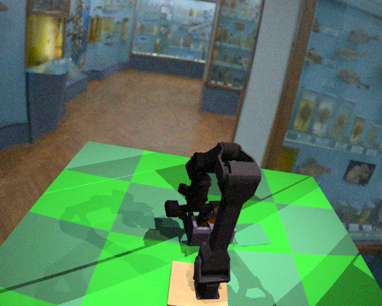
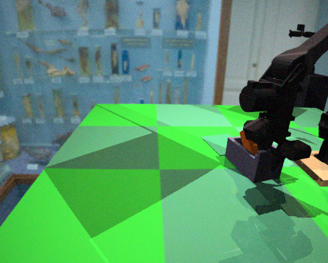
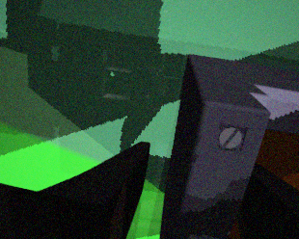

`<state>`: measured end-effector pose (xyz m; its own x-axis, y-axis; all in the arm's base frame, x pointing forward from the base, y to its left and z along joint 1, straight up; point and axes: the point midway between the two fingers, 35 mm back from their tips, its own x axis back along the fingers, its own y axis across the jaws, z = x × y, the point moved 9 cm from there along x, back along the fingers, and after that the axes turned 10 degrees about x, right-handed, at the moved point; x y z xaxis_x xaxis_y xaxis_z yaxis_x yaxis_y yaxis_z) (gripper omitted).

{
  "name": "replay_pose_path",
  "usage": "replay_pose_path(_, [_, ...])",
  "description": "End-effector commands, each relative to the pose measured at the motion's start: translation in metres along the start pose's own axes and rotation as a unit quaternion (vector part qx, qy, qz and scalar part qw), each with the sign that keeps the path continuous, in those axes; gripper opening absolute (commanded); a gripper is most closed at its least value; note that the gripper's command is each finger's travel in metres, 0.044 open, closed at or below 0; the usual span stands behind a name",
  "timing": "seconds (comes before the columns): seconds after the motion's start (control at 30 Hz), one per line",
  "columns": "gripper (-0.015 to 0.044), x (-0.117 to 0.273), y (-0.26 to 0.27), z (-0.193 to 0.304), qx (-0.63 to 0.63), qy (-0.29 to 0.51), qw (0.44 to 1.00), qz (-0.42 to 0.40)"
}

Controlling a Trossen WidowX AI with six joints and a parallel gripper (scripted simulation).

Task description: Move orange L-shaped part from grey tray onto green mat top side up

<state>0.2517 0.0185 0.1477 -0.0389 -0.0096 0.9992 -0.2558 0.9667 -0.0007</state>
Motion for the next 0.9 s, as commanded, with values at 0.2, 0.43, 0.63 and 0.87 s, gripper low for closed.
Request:
replay_pose_path(0.2, [0.018,0.012,0.01,-0.002,-0.004,0.005,1.0,0.003])
replay_pose_path(0.43, [0.018,0.05,0.005,-0.006,-0.004,0.005,1.0,0.003])
replay_pose_path(0.63, [0.018,0.107,-0.001,-0.001,-0.004,0.005,1.0,0.004])
replay_pose_path(0.87, [0.018,0.107,-0.001,-0.001,-0.004,0.005,1.0,0.004])
